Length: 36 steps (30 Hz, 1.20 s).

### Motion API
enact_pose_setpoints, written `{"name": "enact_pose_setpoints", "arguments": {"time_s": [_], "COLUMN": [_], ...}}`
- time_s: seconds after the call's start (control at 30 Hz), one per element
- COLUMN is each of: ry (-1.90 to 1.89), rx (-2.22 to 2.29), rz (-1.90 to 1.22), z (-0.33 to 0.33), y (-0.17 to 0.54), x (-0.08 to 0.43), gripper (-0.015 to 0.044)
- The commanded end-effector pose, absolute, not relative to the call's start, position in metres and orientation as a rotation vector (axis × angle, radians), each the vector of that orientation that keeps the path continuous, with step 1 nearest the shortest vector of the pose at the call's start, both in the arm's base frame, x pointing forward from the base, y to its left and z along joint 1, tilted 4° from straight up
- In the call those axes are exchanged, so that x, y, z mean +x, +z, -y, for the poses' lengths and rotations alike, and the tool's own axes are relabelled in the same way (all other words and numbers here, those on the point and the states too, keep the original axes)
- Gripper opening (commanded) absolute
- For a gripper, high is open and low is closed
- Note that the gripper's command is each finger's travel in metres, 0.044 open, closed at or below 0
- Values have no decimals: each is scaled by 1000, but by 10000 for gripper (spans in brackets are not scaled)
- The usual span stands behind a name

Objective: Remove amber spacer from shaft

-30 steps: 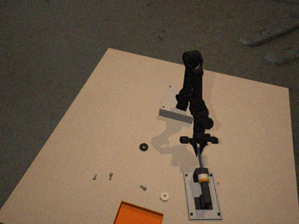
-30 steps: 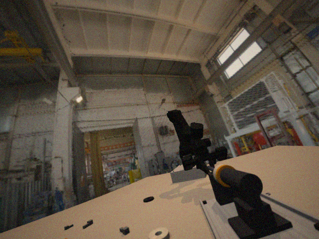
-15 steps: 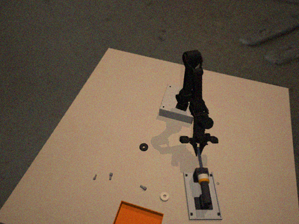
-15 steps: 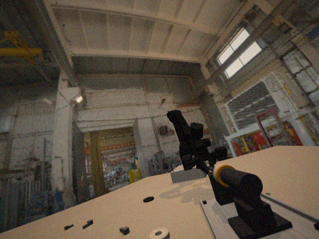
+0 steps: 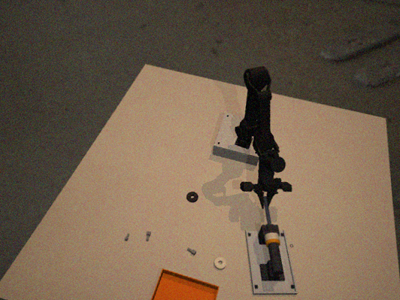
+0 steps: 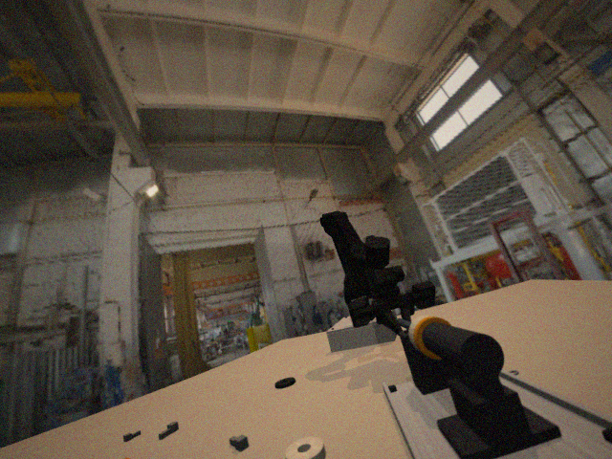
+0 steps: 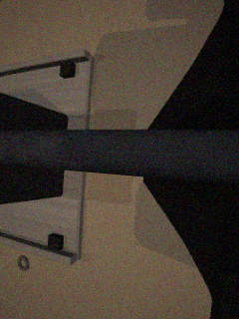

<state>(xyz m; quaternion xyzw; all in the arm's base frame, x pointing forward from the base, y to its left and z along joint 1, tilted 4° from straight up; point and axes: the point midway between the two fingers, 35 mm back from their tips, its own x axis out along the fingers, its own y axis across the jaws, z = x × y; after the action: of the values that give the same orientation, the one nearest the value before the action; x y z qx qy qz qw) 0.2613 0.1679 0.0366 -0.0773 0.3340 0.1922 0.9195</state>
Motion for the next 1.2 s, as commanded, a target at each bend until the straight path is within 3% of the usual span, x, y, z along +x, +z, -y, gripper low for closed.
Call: {"name": "enact_pose_setpoints", "arguments": {"time_s": [0.0, 1.17], "ry": [391, 391], "rx": [-157, -157], "rz": [-686, -687], "z": [-167, -165], "y": [36, 36], "x": [261, 257], "gripper": [0, 0]}}
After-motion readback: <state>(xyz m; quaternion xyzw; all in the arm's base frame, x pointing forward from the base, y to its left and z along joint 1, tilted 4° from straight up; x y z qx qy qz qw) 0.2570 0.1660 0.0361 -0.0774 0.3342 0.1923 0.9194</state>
